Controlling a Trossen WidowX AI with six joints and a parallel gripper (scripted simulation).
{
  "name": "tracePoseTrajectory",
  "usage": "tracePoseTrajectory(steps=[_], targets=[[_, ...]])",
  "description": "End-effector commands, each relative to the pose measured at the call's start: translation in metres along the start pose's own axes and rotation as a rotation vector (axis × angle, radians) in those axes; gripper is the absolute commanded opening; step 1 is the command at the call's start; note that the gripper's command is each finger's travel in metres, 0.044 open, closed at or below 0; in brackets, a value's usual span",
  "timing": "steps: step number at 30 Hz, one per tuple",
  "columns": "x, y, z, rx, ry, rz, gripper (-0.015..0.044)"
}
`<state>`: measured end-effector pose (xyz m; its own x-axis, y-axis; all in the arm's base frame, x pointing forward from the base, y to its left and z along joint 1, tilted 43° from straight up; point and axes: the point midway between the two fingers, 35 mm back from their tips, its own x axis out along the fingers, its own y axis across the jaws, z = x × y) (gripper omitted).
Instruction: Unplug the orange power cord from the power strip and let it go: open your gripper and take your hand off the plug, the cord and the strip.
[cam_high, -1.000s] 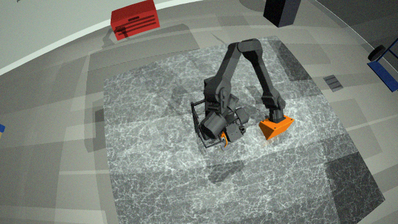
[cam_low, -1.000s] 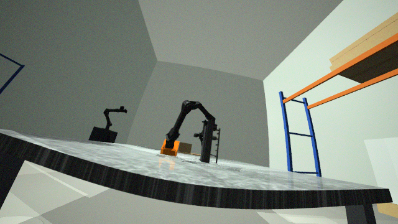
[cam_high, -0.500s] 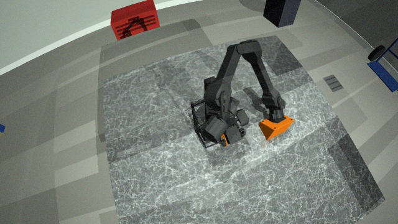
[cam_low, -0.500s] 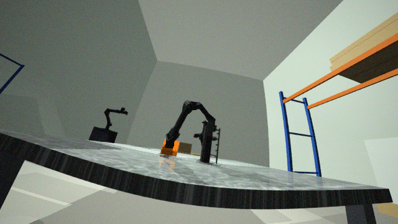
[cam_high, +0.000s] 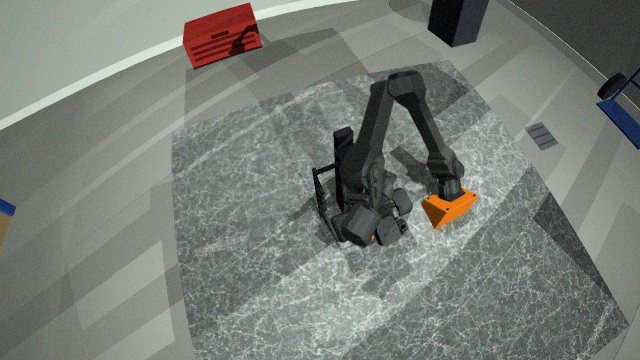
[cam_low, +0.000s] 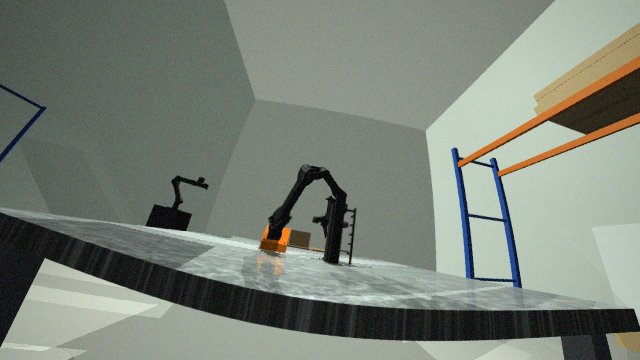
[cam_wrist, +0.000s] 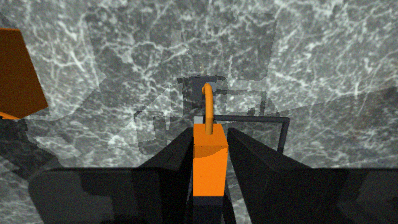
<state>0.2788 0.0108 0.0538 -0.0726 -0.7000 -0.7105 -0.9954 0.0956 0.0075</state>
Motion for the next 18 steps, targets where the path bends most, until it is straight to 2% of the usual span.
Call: tracePoseTrajectory(steps=[1,4,5,10,18], targets=[[-0.009,0.0,0.023,-0.005,-0.047,-0.011,0.0],[-0.01,0.0,0.028,-0.006,-0.047,-0.011,0.0],[-0.001,0.0,0.01,0.014,-0.031,0.006,0.0026],[-0.001,0.0,0.01,0.014,-0.031,0.006,0.0157],[-0.001,0.0,0.01,0.014,-0.031,0.006,0.016]])
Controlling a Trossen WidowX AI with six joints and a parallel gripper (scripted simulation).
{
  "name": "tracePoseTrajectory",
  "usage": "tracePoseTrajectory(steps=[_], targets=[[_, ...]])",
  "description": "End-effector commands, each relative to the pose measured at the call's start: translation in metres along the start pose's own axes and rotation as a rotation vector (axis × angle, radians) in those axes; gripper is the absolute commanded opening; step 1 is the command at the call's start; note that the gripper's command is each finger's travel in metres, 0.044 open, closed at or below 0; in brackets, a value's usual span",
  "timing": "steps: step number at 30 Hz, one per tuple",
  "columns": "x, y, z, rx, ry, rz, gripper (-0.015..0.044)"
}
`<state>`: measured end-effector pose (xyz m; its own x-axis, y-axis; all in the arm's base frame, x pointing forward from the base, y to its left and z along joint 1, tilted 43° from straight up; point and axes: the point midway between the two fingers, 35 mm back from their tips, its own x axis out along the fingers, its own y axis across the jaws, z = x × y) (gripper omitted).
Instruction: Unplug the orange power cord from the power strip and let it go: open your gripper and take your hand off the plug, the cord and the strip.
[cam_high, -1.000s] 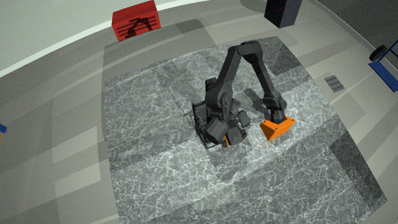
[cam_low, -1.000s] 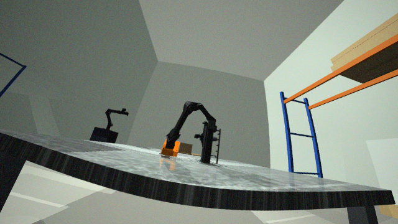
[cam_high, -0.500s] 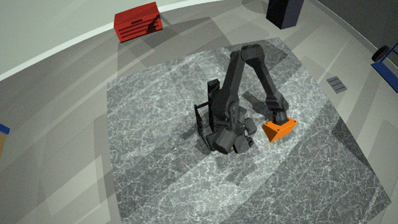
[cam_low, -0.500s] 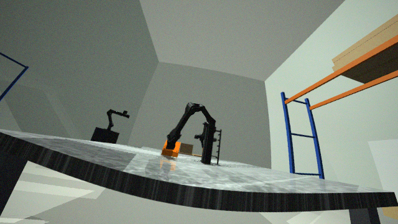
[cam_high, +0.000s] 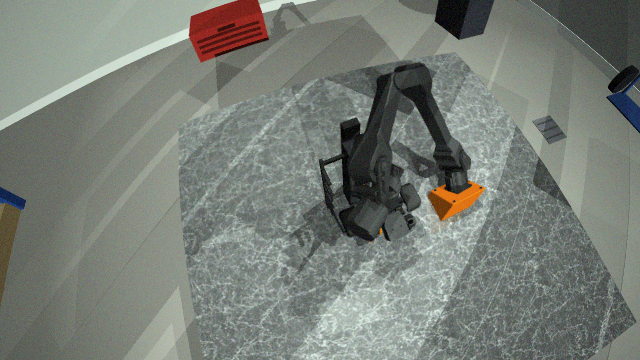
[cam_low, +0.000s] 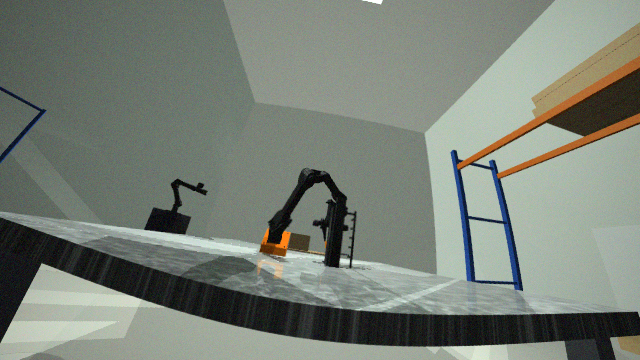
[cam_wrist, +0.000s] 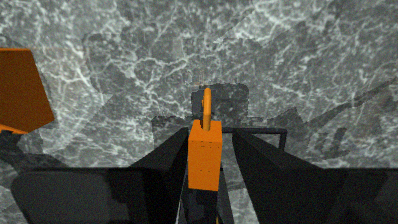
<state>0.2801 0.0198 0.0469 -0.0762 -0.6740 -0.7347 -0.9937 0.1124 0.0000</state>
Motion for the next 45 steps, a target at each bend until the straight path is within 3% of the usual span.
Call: tracePoseTrajectory(steps=[1,28,41,45], targets=[[0.0,0.0,-0.001,-0.003,0.004,-0.001,0.016],[-0.01,0.001,-0.021,-0.025,-0.006,-0.017,0.016],[0.002,0.0,-0.021,-0.024,-0.006,-0.017,0.016],[-0.001,0.0,-0.021,-0.018,-0.009,-0.015,0.0055]])
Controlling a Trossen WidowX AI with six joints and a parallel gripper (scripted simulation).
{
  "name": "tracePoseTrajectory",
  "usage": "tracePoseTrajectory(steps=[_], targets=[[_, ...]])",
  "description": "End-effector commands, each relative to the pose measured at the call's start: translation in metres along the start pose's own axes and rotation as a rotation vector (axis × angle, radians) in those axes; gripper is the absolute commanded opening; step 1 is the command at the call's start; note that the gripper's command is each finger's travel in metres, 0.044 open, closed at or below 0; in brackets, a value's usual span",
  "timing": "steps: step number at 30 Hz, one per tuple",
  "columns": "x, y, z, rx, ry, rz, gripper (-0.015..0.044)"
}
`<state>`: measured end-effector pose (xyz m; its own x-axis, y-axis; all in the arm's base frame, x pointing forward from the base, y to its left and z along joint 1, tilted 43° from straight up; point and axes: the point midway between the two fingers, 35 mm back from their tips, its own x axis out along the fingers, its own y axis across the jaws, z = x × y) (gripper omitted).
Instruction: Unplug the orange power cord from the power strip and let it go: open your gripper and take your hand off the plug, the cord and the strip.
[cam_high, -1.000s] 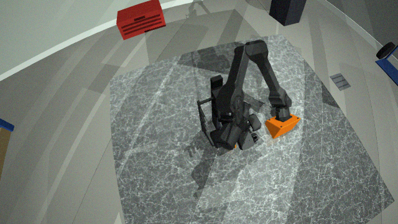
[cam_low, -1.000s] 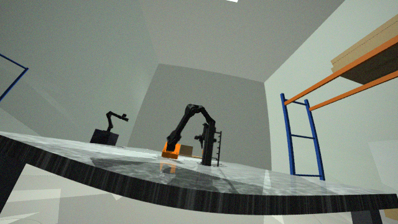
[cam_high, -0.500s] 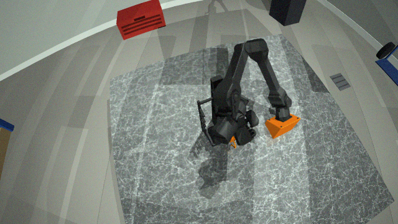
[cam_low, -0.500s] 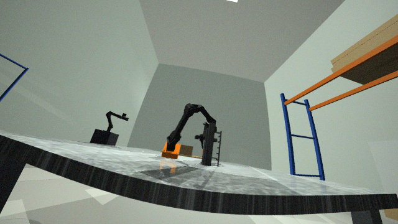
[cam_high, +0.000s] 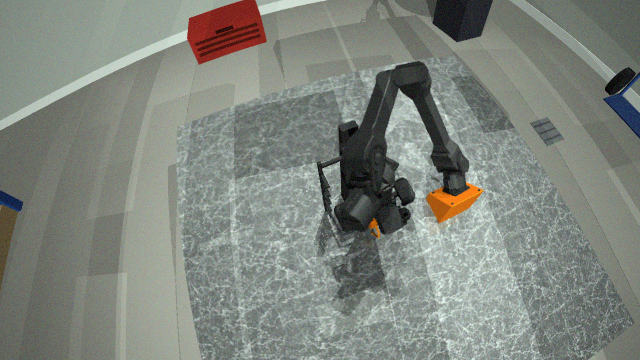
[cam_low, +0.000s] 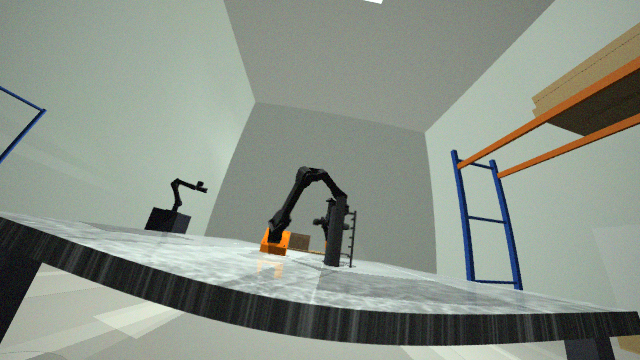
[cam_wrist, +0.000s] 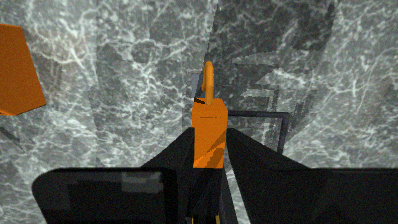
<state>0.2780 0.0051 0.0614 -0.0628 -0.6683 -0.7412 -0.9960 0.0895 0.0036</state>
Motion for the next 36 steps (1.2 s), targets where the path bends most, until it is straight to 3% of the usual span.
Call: tracePoseTrajectory(steps=[1,3,25,36], targets=[[0.0,-0.001,0.0,0.002,0.0,-0.002,0.0029],[0.0,-0.001,0.0,0.002,0.0,-0.002,0.0],[-0.001,-0.002,0.024,-0.001,-0.002,-0.003,0.0],[-0.001,-0.001,0.016,-0.005,0.003,-0.004,0.0289]])
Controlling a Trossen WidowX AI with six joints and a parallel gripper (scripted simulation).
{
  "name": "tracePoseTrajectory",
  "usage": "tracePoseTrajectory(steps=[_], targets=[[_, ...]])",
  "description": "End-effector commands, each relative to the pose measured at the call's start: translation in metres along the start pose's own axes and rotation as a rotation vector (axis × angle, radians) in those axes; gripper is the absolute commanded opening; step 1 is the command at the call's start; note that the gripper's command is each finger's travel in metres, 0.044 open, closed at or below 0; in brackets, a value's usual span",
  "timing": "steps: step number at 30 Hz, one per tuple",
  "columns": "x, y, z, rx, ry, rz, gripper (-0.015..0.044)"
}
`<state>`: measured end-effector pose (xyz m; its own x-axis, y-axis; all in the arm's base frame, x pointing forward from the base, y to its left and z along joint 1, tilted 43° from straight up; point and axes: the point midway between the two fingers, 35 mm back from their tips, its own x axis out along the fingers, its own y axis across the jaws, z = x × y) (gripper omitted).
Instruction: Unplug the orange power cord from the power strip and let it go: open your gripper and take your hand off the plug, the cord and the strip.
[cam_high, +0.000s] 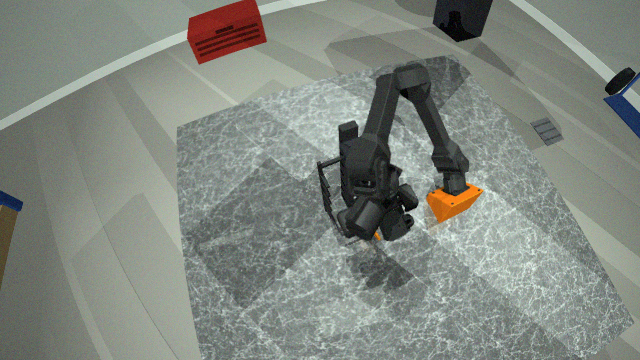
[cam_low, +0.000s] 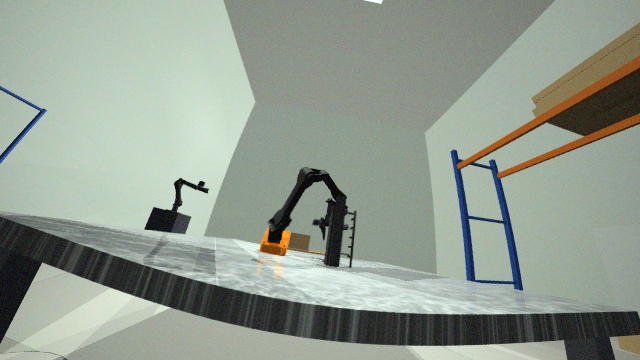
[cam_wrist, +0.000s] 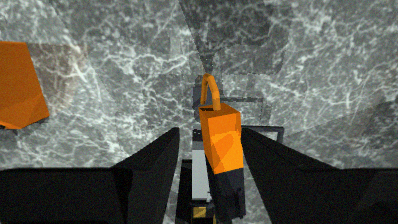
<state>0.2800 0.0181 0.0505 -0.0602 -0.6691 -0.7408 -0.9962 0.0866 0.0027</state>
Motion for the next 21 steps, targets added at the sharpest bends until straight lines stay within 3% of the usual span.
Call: tracePoseTrajectory(steps=[1,6,10,21], targets=[[0.0,0.0,-0.001,-0.003,0.002,-0.001,0.0315],[-0.005,-0.001,0.022,-0.004,-0.001,-0.002,0.044],[-0.012,0.0,0.058,-0.003,-0.002,-0.002,0.044],[-0.012,0.0,0.06,-0.003,-0.002,-0.002,0.044]])
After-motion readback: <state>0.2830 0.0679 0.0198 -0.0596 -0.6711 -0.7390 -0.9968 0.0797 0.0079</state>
